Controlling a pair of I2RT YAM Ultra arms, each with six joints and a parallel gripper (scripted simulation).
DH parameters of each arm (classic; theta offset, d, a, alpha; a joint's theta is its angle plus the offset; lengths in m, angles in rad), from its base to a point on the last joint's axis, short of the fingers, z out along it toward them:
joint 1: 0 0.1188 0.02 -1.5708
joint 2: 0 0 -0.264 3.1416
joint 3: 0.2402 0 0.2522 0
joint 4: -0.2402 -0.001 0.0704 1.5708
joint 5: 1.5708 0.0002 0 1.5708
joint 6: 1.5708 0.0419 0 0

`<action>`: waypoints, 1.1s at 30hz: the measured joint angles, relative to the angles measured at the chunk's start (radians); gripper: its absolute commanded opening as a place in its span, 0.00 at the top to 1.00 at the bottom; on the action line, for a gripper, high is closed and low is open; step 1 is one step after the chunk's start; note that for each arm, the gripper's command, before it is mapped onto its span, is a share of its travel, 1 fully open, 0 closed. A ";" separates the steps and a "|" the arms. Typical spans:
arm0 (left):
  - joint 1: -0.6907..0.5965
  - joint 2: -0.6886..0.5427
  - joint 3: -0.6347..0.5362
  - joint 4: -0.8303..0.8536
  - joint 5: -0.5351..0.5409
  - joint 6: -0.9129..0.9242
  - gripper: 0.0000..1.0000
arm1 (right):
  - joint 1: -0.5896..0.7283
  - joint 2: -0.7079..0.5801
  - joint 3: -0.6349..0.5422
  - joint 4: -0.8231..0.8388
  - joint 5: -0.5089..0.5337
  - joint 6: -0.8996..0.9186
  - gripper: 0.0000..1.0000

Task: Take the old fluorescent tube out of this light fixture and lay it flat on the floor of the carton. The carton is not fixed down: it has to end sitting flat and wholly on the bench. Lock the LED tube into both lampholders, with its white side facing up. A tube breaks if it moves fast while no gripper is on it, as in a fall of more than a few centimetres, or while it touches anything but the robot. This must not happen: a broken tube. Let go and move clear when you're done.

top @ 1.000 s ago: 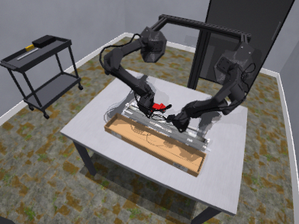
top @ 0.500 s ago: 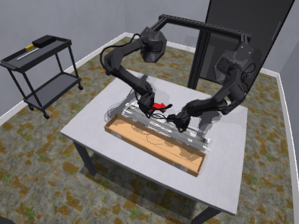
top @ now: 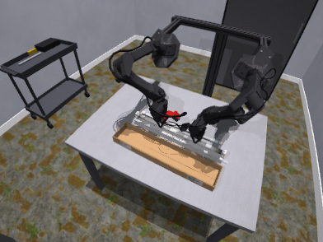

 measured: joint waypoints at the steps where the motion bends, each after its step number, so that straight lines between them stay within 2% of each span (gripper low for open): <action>1: 0.000 0.002 -0.007 0.019 -0.001 0.006 0.89 | 0.000 0.003 -0.006 0.019 0.001 -0.006 0.89; 13: 0.000 0.041 -0.086 0.266 -0.001 0.083 0.89 | 0.000 0.055 -0.076 0.276 0.002 -0.092 0.89; 33: -0.001 0.107 -0.151 0.534 0.000 0.166 0.89 | 0.001 0.132 -0.129 0.548 -0.007 -0.183 0.89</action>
